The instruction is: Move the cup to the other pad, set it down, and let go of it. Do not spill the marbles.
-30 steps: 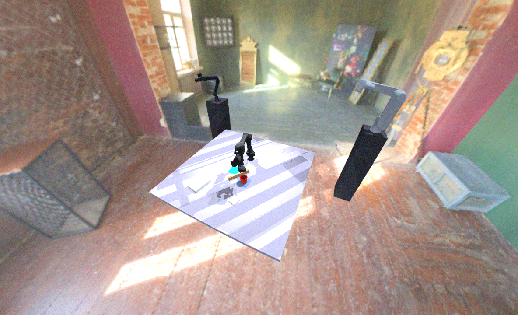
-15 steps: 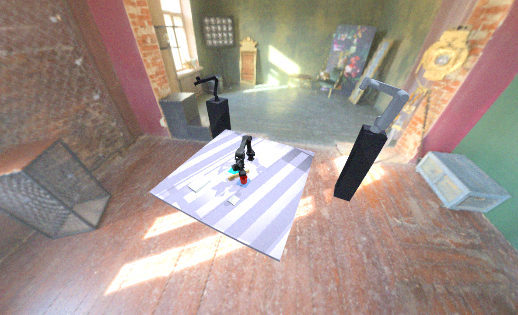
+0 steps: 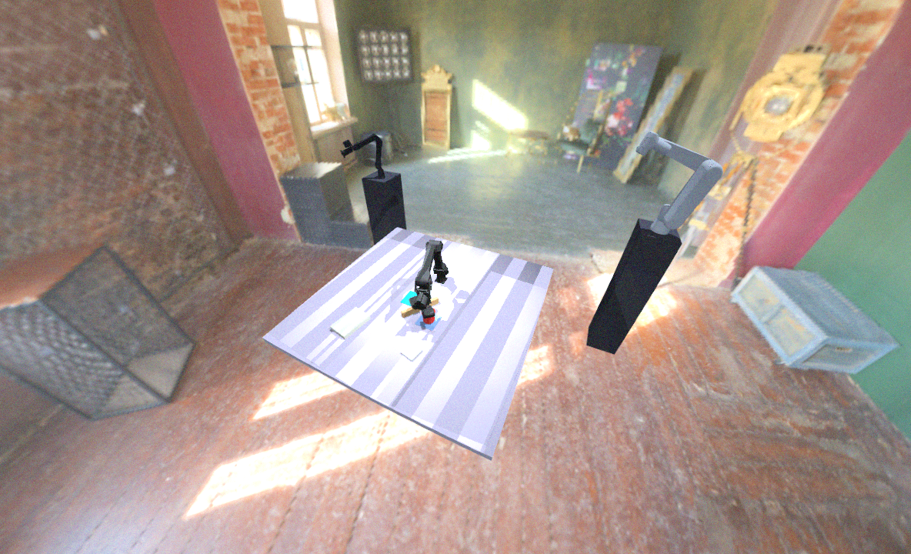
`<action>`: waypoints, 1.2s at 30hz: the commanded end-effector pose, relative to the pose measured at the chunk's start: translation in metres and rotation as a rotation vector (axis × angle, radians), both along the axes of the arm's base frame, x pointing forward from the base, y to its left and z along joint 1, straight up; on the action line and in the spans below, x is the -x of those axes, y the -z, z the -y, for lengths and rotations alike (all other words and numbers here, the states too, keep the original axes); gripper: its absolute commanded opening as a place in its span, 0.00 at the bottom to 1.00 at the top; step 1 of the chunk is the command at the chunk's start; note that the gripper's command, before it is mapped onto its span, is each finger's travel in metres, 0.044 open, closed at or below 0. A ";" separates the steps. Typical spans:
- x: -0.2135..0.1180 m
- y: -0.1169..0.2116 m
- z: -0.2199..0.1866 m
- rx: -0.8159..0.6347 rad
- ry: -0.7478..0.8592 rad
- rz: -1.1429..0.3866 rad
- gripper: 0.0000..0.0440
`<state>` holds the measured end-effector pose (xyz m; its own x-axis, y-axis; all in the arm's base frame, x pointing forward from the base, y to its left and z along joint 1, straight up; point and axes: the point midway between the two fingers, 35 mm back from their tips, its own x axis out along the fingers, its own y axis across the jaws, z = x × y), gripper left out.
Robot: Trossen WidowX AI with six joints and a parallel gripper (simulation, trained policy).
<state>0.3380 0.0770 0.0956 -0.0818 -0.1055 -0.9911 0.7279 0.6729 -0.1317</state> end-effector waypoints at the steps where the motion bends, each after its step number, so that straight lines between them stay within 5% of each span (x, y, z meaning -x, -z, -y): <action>1: 0.004 0.021 0.000 0.010 -0.026 -0.032 0.40; 4: 0.006 0.033 0.000 0.007 -0.049 -0.046 0.40; 12: 0.008 0.045 0.003 0.007 -0.116 -0.047 0.01; 36: 0.015 0.005 0.014 -0.008 -0.079 0.003 0.00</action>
<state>0.3247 0.0671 0.0791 -0.0858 -0.1113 -0.9901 0.6532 0.7441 -0.1402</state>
